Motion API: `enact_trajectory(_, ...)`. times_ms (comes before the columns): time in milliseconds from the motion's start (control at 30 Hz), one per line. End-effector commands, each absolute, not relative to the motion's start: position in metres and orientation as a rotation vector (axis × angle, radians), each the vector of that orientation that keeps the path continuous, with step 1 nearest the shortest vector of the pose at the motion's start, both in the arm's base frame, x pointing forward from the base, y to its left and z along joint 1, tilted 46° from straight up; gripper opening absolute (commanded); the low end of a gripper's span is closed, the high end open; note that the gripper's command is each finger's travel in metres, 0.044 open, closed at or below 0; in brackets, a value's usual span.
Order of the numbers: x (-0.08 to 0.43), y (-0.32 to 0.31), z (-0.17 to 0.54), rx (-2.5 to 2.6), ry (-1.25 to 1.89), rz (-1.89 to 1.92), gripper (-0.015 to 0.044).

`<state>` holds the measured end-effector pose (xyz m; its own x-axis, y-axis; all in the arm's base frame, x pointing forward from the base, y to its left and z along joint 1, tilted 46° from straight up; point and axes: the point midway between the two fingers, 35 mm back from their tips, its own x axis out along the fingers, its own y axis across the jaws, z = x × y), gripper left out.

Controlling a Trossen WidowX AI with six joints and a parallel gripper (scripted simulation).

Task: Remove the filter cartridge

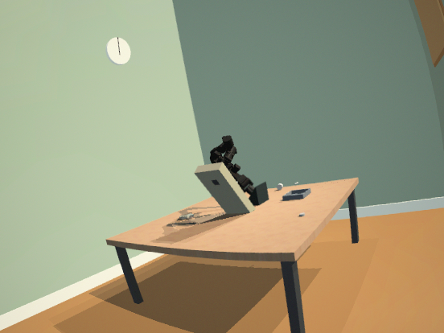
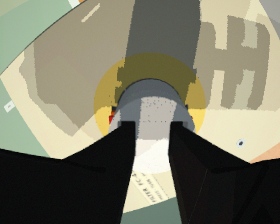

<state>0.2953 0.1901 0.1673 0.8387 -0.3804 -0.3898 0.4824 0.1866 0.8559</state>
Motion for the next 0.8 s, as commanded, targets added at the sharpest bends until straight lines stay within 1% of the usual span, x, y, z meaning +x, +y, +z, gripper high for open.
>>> enact_trajectory(0, 0.28, 0.199, 0.172, 1.25, 0.118, -0.603, 0.0)
enact_trajectory(267, 0.267, 0.201, 0.178, 1.252, 0.114, -0.599, 0.0)
enact_trajectory(767, 0.247, 0.17, 0.149, 1.251, 0.114, -0.599, 0.0)
